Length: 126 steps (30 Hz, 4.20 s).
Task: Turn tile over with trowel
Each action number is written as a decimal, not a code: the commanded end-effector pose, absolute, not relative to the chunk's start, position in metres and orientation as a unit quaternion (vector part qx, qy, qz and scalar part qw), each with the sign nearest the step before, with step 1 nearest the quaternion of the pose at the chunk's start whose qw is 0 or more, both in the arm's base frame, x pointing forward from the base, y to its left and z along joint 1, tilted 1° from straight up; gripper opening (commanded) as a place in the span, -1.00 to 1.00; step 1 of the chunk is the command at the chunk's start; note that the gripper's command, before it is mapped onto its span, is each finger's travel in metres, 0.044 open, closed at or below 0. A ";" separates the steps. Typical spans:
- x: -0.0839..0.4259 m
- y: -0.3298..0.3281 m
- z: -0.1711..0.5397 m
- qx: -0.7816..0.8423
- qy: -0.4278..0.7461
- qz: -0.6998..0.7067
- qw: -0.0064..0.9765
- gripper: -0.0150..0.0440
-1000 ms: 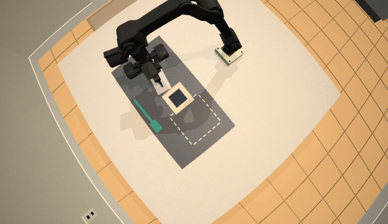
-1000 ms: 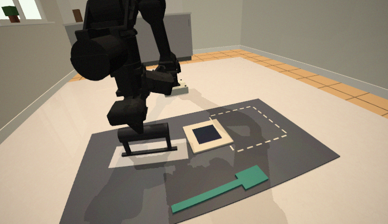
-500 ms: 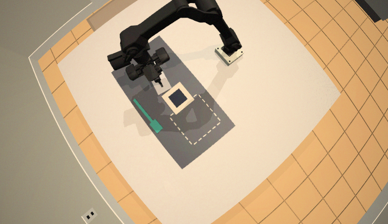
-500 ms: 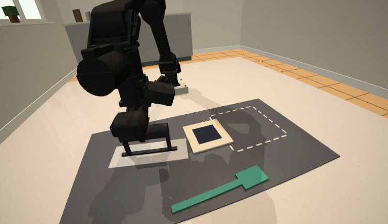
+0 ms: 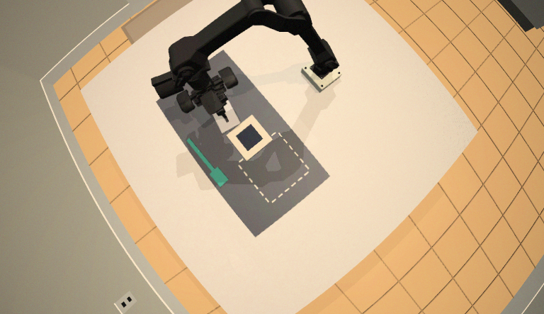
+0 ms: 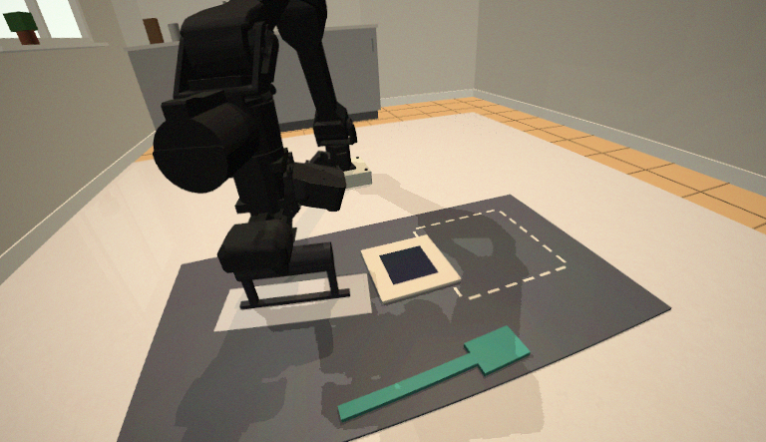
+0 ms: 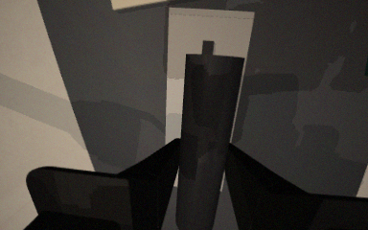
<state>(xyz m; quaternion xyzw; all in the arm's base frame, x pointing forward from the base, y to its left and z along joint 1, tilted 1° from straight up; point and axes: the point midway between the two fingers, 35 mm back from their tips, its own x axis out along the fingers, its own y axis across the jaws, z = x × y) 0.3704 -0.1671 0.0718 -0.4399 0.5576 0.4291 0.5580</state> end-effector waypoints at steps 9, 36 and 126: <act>0.370 -0.167 0.071 -0.438 0.559 0.428 0.559 -0.05; 0.371 -0.167 0.071 -0.486 0.519 0.476 0.518 0.42; 0.362 -0.166 0.099 0.147 0.485 -0.123 0.853 0.53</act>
